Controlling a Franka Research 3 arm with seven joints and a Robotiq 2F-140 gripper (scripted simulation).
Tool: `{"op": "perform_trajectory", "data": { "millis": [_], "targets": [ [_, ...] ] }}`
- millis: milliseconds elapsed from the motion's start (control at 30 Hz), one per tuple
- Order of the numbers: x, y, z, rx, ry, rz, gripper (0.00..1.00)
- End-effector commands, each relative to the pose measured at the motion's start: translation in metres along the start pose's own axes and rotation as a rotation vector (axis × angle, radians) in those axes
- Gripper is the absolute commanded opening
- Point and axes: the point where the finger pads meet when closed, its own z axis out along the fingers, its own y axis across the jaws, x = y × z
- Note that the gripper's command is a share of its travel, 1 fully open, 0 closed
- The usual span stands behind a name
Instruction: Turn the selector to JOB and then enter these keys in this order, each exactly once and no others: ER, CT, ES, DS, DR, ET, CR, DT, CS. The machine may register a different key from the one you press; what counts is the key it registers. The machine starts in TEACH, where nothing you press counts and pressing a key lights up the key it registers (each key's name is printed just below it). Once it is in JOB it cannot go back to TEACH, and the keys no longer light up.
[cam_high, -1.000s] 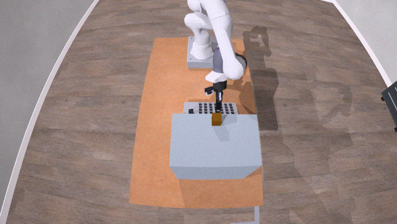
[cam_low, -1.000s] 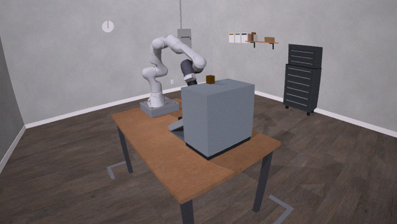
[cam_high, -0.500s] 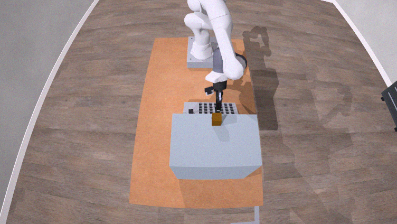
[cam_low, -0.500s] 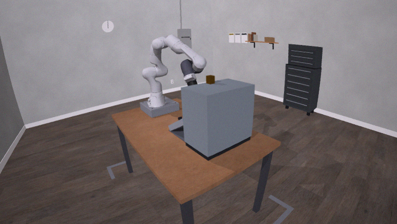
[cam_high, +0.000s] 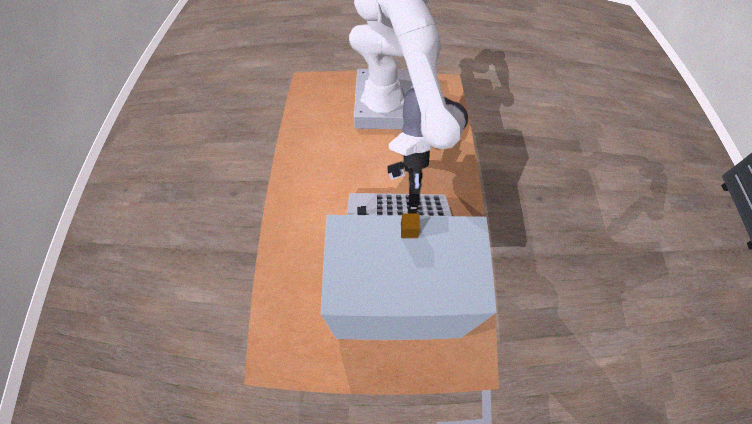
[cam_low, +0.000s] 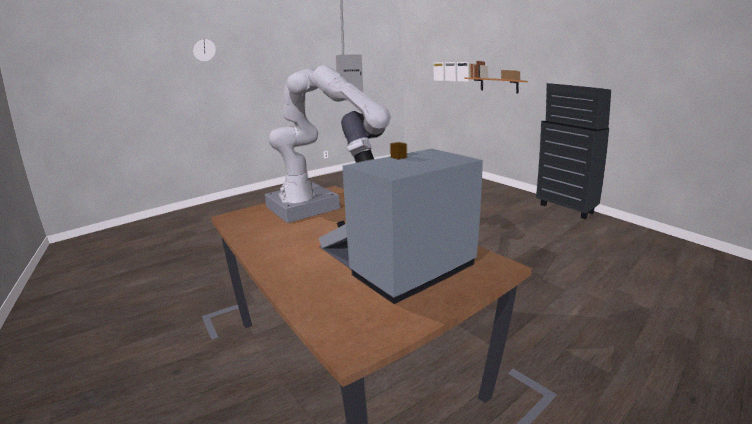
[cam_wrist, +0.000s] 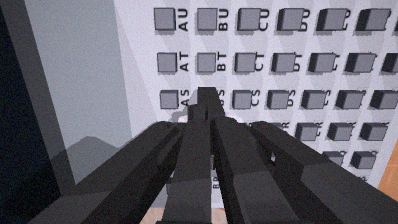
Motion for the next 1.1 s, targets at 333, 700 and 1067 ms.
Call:
{"op": "perform_trajectory", "data": {
  "millis": [333, 700, 1067],
  "targets": [
    [0.0, 0.0, -0.017, -0.001, 0.0, -0.008, 0.1],
    [0.0, 0.0, -0.027, -0.001, 0.0, -0.008, 0.1],
    [-0.001, 0.002, -0.028, -0.001, 0.0, -0.007, 0.1]
  ]
}}
